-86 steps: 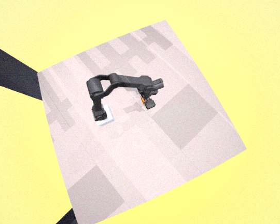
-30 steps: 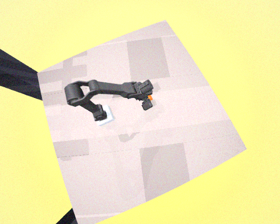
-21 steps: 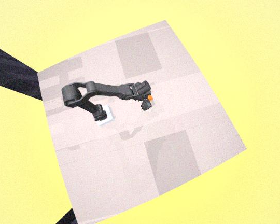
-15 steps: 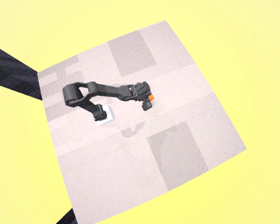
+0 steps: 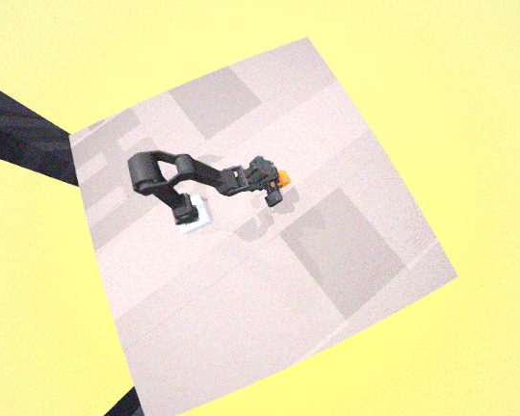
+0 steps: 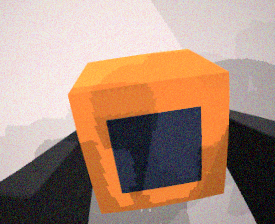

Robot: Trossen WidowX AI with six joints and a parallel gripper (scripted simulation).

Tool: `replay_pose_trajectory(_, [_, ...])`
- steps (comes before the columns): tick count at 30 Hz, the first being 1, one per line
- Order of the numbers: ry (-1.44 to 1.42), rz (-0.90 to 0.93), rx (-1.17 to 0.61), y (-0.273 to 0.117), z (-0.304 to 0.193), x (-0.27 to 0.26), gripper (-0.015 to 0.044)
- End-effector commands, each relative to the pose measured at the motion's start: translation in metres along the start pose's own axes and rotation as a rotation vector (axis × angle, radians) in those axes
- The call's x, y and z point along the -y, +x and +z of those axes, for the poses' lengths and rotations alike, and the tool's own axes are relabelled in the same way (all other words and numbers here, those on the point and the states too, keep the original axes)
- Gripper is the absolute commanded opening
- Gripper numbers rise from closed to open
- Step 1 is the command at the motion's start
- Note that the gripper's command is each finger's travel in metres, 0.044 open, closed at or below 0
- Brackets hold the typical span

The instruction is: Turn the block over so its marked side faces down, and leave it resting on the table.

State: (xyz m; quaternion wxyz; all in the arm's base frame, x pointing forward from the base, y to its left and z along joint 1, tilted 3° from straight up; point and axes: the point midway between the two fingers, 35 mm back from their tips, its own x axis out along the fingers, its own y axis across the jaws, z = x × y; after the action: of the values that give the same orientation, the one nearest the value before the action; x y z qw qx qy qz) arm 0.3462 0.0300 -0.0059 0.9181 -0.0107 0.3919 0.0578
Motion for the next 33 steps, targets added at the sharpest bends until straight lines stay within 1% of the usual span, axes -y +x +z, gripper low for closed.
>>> replay_pose_trajectory(1, [0.005, 0.003, 0.041, 0.003, -0.011, 0.0, 0.0])
replay_pose_trajectory(15, [-0.003, 0.004, 0.237, -0.01, -0.017, -0.002, 0.0])
replay_pose_trajectory(24, [-0.003, 0.004, 0.275, -0.013, -0.016, -0.002, 0.0])
replay_pose_trajectory(33, [-0.003, 0.004, 0.275, -0.013, -0.016, -0.002, 0.0])
